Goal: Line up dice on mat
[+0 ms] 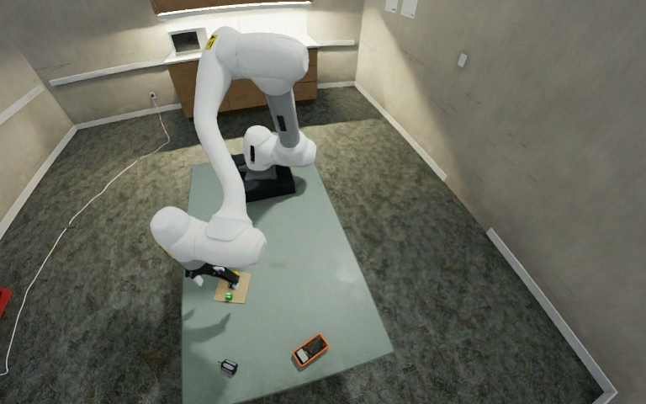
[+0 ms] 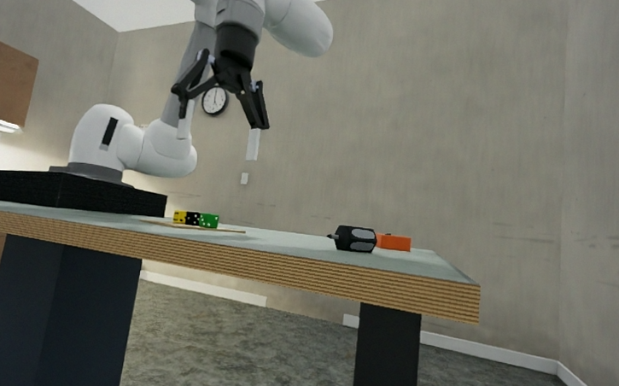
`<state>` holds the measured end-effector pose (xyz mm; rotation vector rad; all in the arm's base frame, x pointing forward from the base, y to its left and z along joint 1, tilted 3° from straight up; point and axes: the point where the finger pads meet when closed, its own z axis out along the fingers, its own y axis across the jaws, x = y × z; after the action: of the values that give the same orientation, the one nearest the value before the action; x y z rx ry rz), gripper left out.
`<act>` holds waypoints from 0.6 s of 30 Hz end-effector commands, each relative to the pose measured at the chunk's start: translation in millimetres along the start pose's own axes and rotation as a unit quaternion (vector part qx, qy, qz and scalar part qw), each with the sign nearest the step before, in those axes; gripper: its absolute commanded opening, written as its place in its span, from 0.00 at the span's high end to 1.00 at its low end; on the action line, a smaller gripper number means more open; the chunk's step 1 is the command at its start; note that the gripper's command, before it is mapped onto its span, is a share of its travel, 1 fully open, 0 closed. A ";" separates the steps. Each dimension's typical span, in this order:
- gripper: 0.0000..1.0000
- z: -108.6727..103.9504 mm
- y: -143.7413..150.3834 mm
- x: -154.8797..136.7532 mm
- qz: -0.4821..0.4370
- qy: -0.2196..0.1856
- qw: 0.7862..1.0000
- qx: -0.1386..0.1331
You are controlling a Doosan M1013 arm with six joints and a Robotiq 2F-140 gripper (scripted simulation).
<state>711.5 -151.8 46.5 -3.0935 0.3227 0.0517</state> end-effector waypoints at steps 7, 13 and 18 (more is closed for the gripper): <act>0.00 -34.4 -0.1 0.4 0.000 0.001 1.000 0.000; 0.00 -43.0 -0.1 0.4 0.000 0.001 1.000 0.000; 0.00 -43.2 -0.1 0.4 0.000 0.001 1.000 0.000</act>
<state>712.8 -153.3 88.5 -3.0935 0.3227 0.0523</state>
